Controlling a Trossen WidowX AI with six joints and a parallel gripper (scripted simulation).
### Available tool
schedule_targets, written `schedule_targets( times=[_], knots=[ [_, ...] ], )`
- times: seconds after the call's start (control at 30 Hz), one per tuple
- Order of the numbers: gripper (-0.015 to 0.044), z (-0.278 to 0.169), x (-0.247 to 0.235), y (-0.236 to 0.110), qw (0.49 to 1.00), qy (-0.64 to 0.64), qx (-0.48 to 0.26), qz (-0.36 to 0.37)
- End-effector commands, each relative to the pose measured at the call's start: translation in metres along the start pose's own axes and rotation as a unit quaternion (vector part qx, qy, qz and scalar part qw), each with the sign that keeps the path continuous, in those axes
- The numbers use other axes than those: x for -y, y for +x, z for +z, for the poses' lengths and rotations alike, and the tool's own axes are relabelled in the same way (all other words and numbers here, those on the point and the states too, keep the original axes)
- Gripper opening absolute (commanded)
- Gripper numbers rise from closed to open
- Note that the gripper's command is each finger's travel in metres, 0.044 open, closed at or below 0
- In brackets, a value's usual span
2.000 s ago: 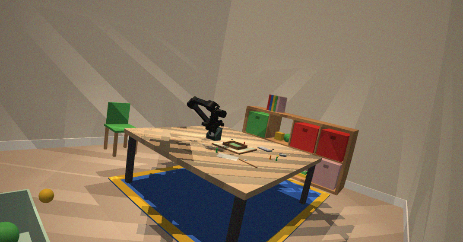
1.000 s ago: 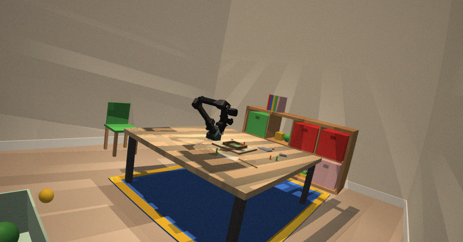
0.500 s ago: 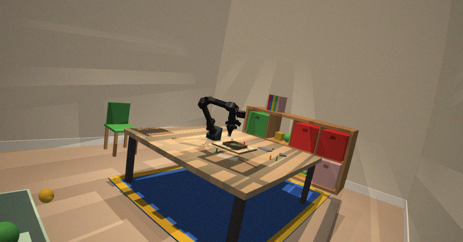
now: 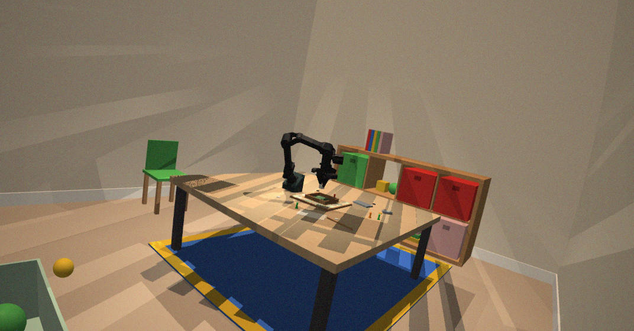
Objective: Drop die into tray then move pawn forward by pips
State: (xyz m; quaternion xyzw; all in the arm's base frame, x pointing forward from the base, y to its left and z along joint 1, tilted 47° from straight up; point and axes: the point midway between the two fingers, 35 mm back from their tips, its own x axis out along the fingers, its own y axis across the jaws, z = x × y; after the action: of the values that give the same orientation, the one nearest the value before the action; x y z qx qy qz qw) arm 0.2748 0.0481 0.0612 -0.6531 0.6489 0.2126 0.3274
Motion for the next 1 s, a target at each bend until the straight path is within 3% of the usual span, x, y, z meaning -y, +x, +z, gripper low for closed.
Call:
schedule_targets(
  times=[0.0,0.4,0.97],
  knots=[
    [0.0000,0.021,-0.008,0.009,0.997,-0.080,-0.007,0.006],
    [0.0000,0.027,-0.010,0.012,0.995,-0.102,0.001,0.012],
    [0.0000,0.029,-0.020,0.023,0.957,-0.095,0.259,0.085]
  ],
)
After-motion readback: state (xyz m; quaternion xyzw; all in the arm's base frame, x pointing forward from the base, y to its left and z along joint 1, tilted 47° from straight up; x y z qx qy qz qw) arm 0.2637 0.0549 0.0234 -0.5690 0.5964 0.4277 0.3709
